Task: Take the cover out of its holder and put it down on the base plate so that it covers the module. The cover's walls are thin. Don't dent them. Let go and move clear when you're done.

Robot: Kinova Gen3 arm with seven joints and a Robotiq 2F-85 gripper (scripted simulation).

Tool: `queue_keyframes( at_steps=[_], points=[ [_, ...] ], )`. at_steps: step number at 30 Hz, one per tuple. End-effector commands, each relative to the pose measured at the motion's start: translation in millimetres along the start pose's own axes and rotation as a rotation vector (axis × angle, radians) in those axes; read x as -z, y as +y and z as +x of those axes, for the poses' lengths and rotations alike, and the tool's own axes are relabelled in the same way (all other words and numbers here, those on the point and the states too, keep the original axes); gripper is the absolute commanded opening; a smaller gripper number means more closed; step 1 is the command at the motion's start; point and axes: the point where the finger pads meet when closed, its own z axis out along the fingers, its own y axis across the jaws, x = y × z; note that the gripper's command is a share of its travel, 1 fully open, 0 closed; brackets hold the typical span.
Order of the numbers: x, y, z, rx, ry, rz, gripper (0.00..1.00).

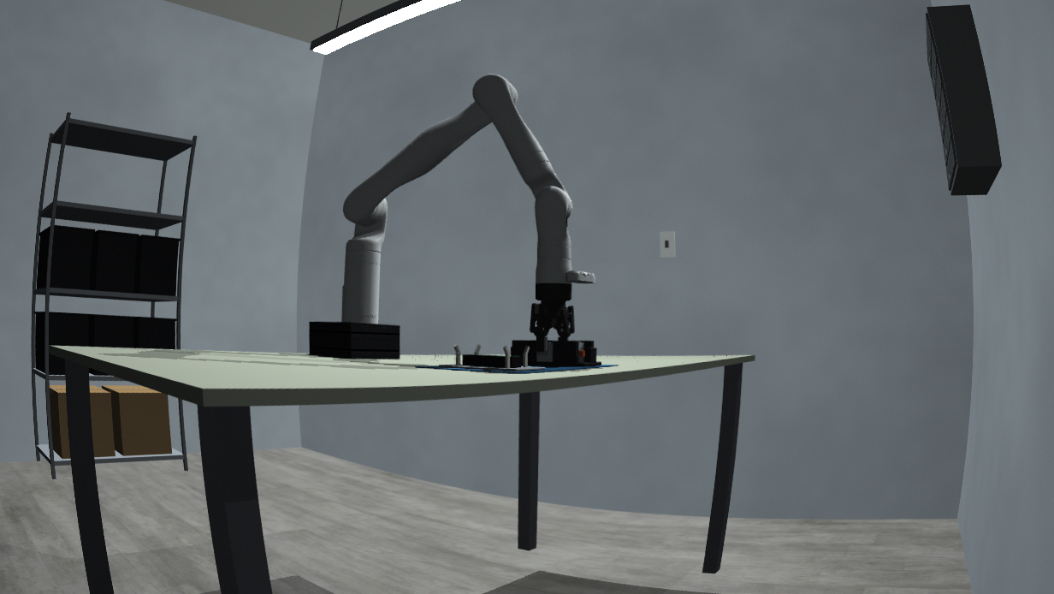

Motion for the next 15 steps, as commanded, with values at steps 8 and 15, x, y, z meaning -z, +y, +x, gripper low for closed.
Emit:
queue_keyframes(
  at_steps=[8, 15],
  points=[
    [2.1, -0.3, 1.0, 0.000, 0.003, 0.001, 1.00],
    [3.1, -0.3, 1.1, 0.000, 0.003, 0.001, 1.00]
  ],
)
